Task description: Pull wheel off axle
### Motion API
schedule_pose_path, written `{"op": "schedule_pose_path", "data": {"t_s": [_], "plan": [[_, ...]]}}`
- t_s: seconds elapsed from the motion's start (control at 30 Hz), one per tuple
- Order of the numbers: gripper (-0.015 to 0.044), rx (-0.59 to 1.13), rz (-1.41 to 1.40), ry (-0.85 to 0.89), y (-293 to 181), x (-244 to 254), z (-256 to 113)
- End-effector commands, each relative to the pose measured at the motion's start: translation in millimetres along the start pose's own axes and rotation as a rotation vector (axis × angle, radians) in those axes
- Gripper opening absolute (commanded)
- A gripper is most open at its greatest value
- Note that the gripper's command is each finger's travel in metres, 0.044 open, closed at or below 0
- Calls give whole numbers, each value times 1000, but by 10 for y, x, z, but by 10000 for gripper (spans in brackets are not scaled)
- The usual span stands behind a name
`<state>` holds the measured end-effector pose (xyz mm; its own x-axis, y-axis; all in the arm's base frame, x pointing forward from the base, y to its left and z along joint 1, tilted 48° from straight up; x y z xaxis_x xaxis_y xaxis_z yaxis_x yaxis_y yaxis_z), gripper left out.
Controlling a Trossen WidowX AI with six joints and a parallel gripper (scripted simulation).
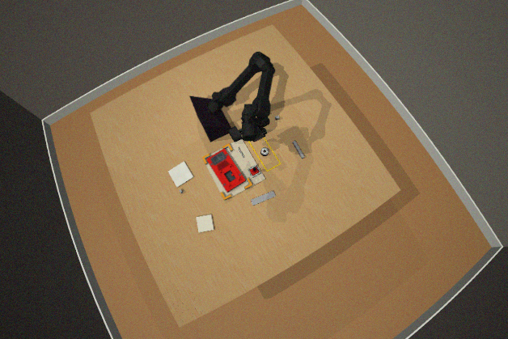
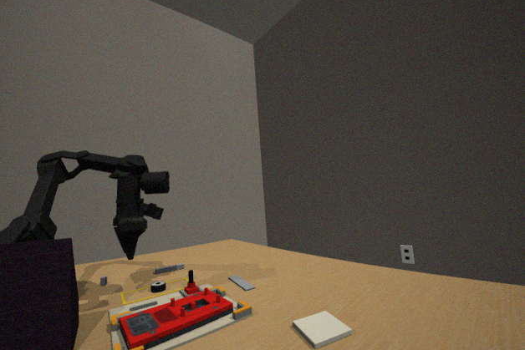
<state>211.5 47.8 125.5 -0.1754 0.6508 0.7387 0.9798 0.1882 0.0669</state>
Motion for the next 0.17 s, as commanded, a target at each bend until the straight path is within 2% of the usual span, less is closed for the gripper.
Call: {"op": "schedule_pose_path", "data": {"t_s": [0.0,0.13], "plan": [[440,3,-3,-2,-7,-1,-1],[440,3,-3,-2,-7,-1,-1]]}}
Point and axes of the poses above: the point midway between the two fingers, 35 mm back from their tips, its own z axis out along the fingers, its own x axis across the jaws, y = z × x, the point moved 3 cm from there along -z, back along the fingers, and after that the axes turned 2 degrees about -z, right-handed, at the moved point
